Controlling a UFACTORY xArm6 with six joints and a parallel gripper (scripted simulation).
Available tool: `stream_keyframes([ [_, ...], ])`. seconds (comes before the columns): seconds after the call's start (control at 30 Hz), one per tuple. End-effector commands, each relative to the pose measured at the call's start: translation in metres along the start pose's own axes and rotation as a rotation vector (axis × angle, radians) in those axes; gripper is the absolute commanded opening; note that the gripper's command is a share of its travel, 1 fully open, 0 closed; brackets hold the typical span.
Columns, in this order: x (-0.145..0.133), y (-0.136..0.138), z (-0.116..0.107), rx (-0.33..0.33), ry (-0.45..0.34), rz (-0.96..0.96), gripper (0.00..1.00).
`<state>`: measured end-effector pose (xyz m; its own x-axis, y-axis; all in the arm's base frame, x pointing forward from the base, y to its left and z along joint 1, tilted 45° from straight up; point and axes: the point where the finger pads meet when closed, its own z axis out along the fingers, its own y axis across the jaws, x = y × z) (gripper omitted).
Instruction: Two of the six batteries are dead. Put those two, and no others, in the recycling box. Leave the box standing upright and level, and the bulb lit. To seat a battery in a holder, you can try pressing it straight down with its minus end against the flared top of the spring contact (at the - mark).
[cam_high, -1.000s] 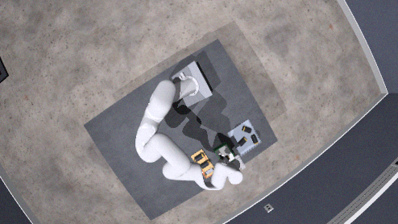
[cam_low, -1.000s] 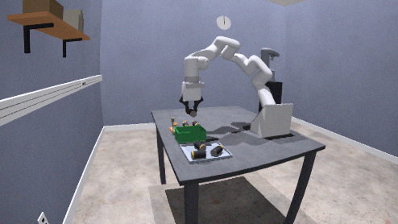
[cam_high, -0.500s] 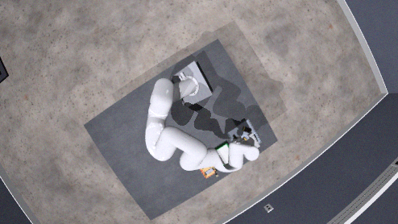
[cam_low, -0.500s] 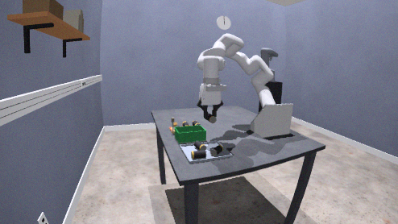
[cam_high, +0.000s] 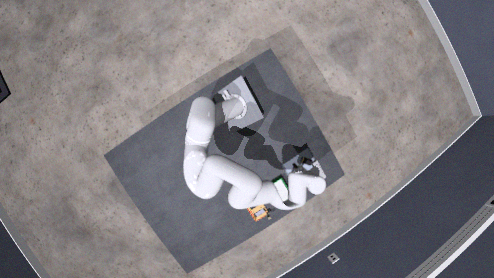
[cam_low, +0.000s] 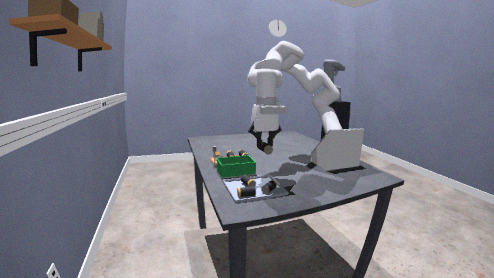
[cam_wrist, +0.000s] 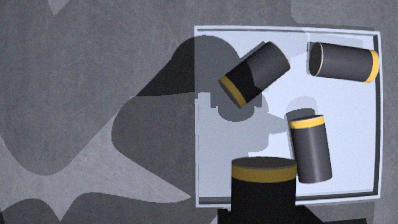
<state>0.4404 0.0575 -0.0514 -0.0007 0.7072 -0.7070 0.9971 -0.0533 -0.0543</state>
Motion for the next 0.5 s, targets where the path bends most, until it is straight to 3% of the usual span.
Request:
stream_keyframes([
  [0.0,0.001,0.001,-0.002,-0.004,0.002,0.000,0.28],
  [0.4,0.001,0.001,-0.001,-0.004,0.002,0.000,0.28],
  [0.47,0.001,0.001,0.011,-0.004,0.002,0.000,0.28],
])
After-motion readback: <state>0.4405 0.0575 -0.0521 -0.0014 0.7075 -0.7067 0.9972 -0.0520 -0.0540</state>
